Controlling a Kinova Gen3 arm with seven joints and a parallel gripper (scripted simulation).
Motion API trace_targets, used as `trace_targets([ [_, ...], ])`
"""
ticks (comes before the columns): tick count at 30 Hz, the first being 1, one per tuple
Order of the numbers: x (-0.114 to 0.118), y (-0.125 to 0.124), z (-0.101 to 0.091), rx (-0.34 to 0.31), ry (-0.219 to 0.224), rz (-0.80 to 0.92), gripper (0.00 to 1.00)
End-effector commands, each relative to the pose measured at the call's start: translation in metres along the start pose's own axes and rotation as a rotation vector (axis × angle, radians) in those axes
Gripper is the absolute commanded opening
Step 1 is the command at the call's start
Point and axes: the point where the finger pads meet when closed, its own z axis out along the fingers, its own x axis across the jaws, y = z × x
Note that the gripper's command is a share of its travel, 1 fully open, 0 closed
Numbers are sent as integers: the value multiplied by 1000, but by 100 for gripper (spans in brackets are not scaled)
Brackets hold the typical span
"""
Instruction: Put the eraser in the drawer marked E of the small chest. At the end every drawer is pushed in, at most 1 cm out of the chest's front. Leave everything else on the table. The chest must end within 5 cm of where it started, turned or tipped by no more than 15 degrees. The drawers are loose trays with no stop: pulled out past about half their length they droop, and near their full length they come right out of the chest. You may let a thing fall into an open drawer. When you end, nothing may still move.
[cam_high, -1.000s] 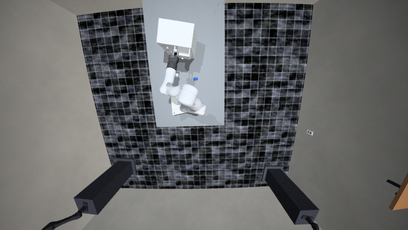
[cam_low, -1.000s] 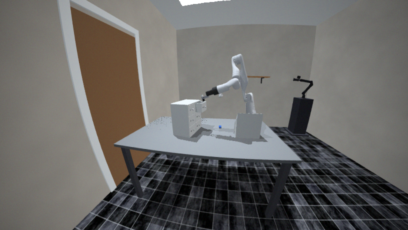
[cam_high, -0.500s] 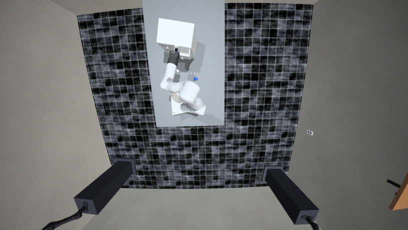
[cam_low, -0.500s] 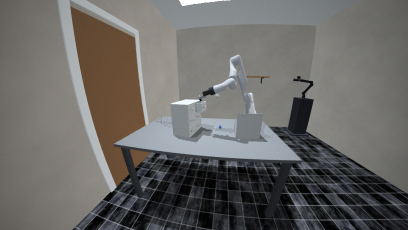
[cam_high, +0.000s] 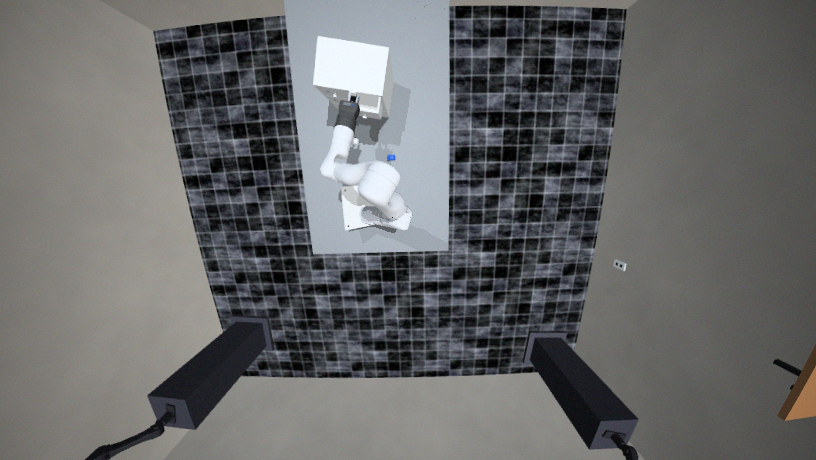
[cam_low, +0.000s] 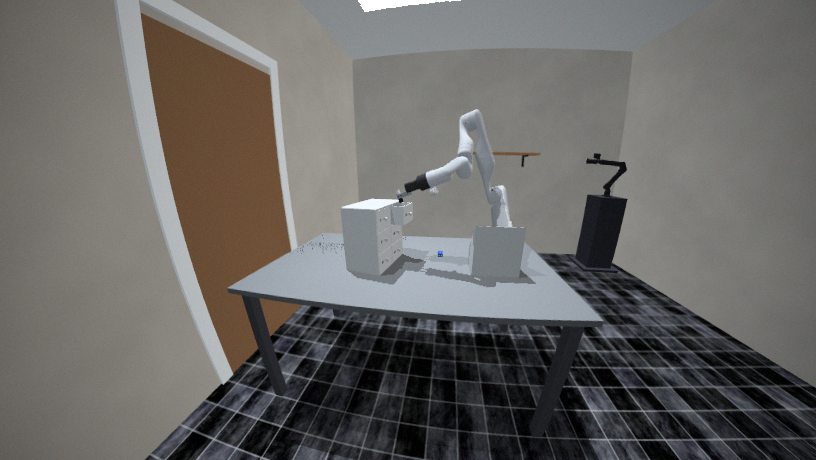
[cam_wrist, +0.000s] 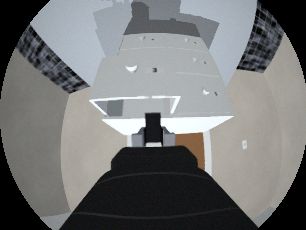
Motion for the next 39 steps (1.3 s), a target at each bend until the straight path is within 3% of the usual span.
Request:
trace_targets([
  [1, 0, 1, 0, -1, 1, 1, 45],
  [12, 0, 1, 0, -1, 1, 1, 45],
  [19, 0, 1, 0, -1, 1, 1, 69],
  [22, 0, 1, 0, -1, 1, 1, 69],
  [24, 0, 1, 0, -1, 1, 1, 75],
  [25, 0, 1, 0, -1, 1, 1, 100],
  [39, 0, 1, 0, -1, 1, 1, 100],
])
